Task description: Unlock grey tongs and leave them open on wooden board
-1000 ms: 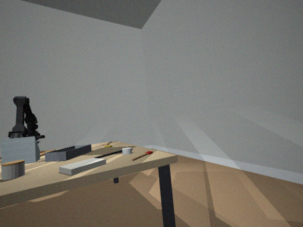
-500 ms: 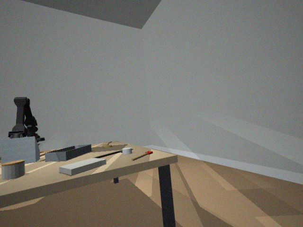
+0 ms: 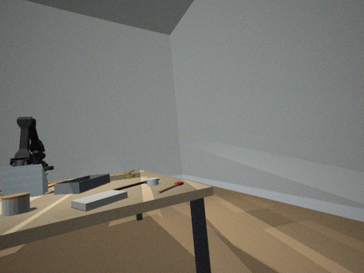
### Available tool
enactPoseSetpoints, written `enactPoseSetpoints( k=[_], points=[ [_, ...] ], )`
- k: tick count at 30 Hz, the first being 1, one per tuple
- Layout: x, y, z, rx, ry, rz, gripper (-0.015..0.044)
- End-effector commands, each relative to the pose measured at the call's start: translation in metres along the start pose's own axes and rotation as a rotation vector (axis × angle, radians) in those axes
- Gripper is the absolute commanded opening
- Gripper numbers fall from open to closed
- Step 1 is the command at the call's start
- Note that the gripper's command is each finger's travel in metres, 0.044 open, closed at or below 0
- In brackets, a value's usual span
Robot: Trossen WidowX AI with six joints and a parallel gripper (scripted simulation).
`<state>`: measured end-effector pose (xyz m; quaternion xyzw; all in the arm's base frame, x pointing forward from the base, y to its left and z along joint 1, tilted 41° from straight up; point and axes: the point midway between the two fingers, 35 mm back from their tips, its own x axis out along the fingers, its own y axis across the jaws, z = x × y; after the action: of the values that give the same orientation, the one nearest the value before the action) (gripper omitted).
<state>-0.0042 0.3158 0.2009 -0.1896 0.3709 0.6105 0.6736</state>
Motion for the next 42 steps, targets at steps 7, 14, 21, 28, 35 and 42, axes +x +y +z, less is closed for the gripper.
enactPoseSetpoints(
  k=[7, 14, 21, 28, 35, 42],
  points=[
    [0.000, 0.000, 0.000, 0.000, -0.001, 0.000, 0.0323],
    [0.000, 0.000, 0.000, 0.000, -0.001, 0.000, 0.0440],
    [-0.016, 0.003, 0.030, 0.000, -0.002, -0.001, 0.0440],
    [-0.052, 0.005, 0.085, 0.009, -0.007, -0.001, 0.0440],
    [-0.088, 0.003, 0.127, 0.005, -0.009, -0.004, 0.0440],
    [-0.115, 0.000, 0.149, 0.001, -0.009, -0.007, 0.0440]
  ],
)
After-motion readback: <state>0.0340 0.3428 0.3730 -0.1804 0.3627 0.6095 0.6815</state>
